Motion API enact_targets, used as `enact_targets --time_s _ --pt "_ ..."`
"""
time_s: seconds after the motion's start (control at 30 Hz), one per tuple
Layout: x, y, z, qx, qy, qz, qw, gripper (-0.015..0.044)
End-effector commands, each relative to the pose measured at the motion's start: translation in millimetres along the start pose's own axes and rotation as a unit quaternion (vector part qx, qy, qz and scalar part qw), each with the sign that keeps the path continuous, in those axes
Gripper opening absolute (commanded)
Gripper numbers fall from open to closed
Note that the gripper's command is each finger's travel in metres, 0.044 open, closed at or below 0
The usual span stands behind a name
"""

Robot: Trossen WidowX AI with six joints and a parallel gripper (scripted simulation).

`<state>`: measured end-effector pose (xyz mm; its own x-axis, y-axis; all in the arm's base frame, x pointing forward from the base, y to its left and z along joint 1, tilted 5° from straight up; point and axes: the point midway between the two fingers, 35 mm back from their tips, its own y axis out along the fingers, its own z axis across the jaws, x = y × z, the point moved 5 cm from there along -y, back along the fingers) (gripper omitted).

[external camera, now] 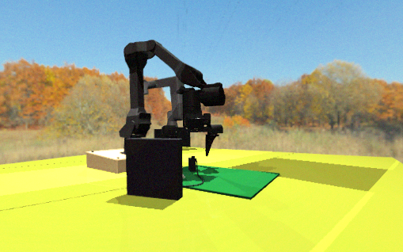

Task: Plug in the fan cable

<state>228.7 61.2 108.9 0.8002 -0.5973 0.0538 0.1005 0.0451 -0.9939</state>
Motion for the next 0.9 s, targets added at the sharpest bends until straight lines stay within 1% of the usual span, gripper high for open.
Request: enact_targets --time_s 0.0,0.47,0.67,0.87 --pt "-1 8 -1 -0.004 0.002 0.005 1.000 0.0440" --pt "-2 30 -3 -0.004 0.002 0.005 1.000 0.0440" --pt "-3 31 -3 -0.004 0.002 0.005 1.000 0.0440" --pt "-2 29 -2 -0.002 0.000 0.002 1.000 0.0282"
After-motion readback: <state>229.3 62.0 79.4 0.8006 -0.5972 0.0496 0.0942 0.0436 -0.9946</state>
